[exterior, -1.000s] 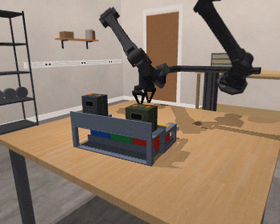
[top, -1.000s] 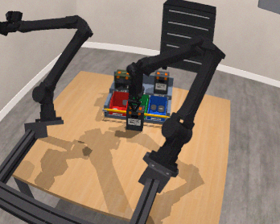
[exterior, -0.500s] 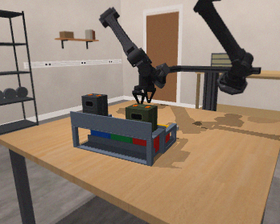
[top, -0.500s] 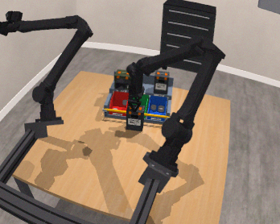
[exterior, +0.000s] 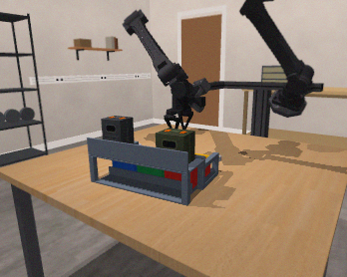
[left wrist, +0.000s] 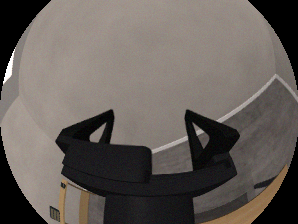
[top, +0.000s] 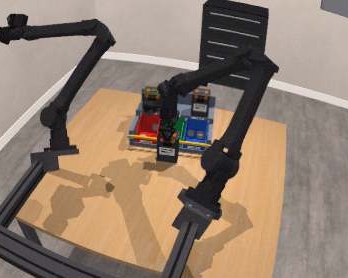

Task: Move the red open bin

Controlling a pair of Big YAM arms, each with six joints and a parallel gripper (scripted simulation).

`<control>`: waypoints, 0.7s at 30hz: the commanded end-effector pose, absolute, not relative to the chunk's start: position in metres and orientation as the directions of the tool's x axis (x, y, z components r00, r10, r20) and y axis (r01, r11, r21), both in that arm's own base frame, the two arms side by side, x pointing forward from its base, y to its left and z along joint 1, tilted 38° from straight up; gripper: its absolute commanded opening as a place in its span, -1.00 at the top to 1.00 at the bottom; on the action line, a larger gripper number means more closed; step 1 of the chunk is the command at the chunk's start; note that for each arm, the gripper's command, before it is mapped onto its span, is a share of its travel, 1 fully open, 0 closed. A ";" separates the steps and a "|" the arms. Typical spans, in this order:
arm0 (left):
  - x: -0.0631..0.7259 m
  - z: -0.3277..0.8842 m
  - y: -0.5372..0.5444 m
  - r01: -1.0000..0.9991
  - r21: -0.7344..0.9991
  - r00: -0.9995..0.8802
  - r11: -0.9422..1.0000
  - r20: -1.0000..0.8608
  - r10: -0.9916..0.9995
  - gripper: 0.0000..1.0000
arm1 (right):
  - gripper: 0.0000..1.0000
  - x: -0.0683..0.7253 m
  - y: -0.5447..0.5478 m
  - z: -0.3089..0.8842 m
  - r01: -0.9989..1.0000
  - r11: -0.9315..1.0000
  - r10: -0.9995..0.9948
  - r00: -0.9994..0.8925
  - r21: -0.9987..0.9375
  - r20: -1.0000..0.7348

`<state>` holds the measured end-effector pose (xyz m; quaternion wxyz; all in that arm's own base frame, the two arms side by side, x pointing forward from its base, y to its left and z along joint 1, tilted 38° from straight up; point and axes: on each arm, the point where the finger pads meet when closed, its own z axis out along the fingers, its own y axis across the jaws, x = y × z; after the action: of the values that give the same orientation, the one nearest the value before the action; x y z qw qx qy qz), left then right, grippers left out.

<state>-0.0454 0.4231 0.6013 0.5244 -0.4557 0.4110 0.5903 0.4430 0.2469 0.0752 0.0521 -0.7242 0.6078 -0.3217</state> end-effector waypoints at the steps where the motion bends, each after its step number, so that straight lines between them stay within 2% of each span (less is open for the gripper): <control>1: -0.048 0.639 0.409 -0.993 0.000 -0.035 -0.119 -0.955 0.294 -1.00 | -1.00 0.454 0.252 0.076 -0.837 -0.253 -0.920 0.054 -0.485 0.388; 21: -0.048 0.639 0.409 -0.993 0.000 -0.035 -0.119 -0.955 0.294 -1.00 | -1.00 0.466 0.234 0.045 -0.845 -0.252 -0.916 0.052 -0.471 0.398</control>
<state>-0.0454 0.4231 0.6013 0.5244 -0.4557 0.4110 0.5903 0.4598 0.2390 0.0507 0.0539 -0.7237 0.6085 -0.3212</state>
